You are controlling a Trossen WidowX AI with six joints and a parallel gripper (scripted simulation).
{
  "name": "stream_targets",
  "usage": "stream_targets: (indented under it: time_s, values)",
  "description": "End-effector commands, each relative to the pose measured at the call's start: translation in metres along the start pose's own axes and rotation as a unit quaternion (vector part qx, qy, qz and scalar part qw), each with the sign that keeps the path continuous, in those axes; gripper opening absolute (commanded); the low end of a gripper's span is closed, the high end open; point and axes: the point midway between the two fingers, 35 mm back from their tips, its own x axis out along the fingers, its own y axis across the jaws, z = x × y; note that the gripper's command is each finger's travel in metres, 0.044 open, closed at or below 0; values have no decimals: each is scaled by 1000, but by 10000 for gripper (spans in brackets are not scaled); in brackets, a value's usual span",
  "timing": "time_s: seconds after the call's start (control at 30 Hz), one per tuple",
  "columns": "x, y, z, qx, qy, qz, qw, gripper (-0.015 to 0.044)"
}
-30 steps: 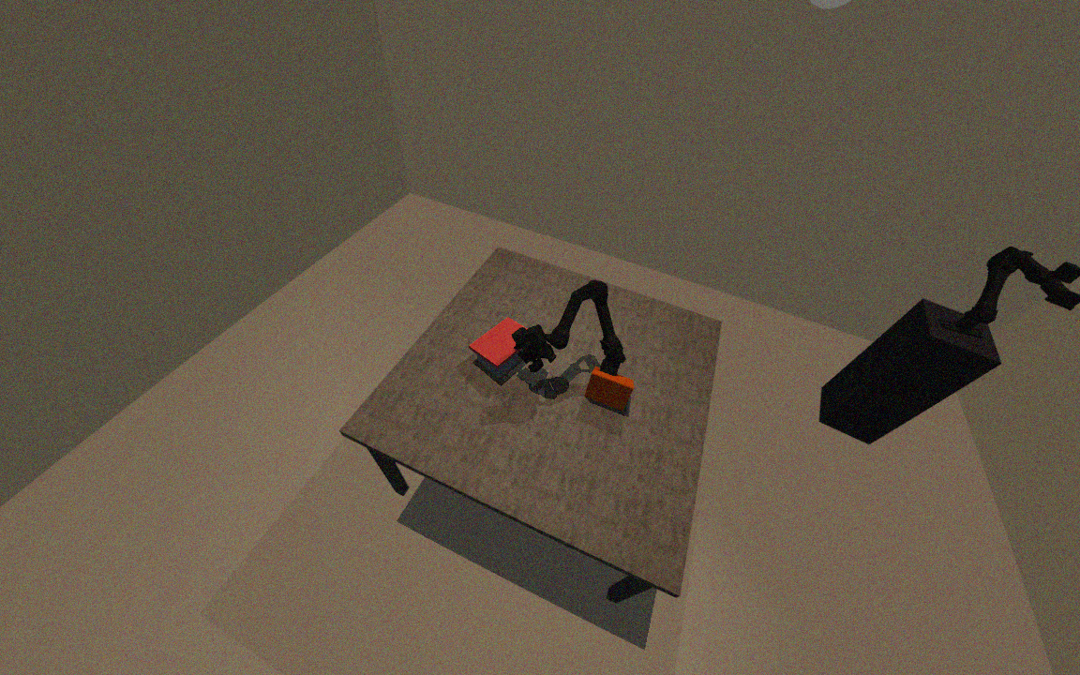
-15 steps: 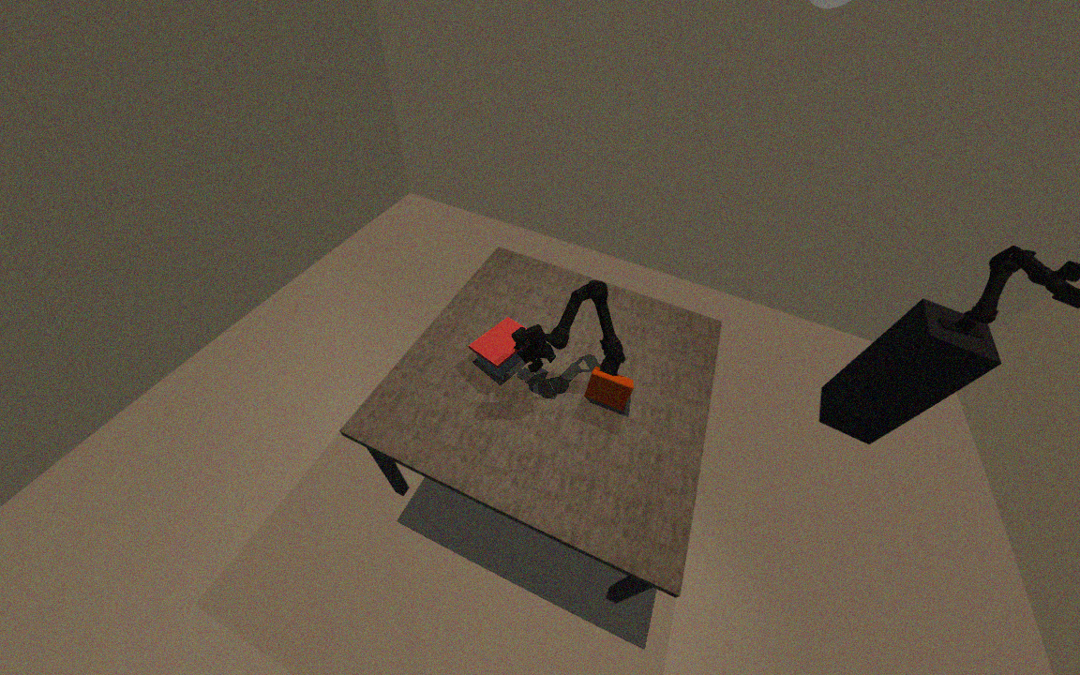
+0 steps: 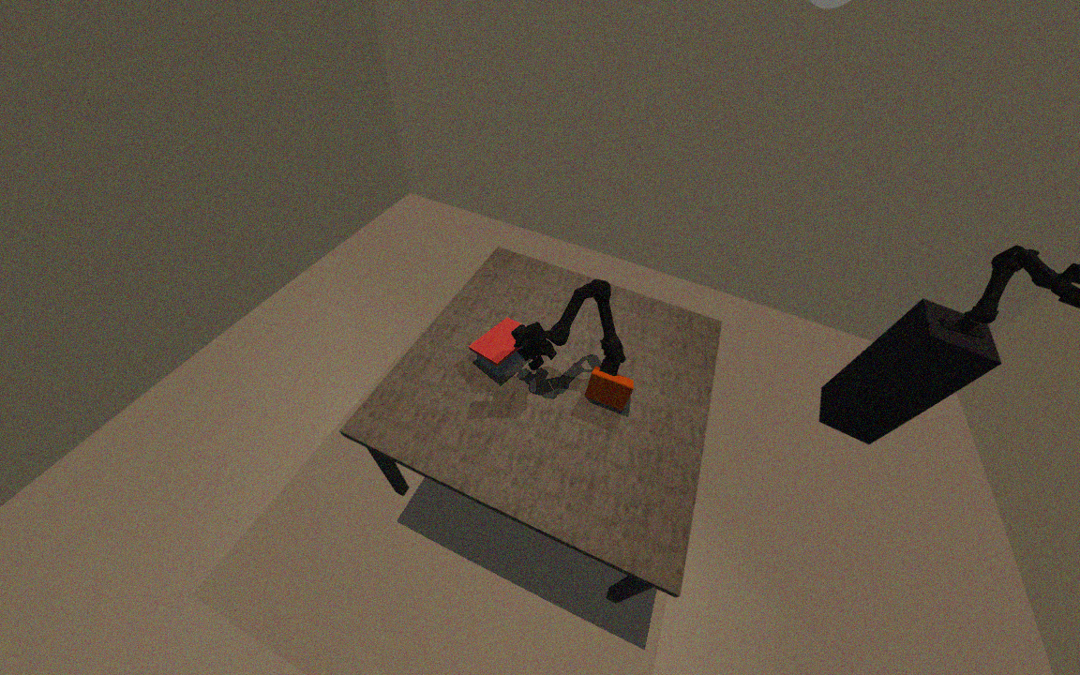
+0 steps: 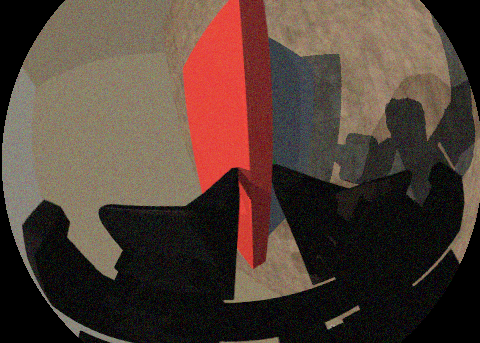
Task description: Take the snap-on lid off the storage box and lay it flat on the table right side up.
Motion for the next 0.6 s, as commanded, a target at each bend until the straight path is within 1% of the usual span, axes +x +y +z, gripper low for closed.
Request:
stream_targets:
  time_s: [0.0,0.57]
  values:
    - [-3,7,0,5,-1,3,1000,0]
    - [-12,29,0,5,-1,3,1000,0]
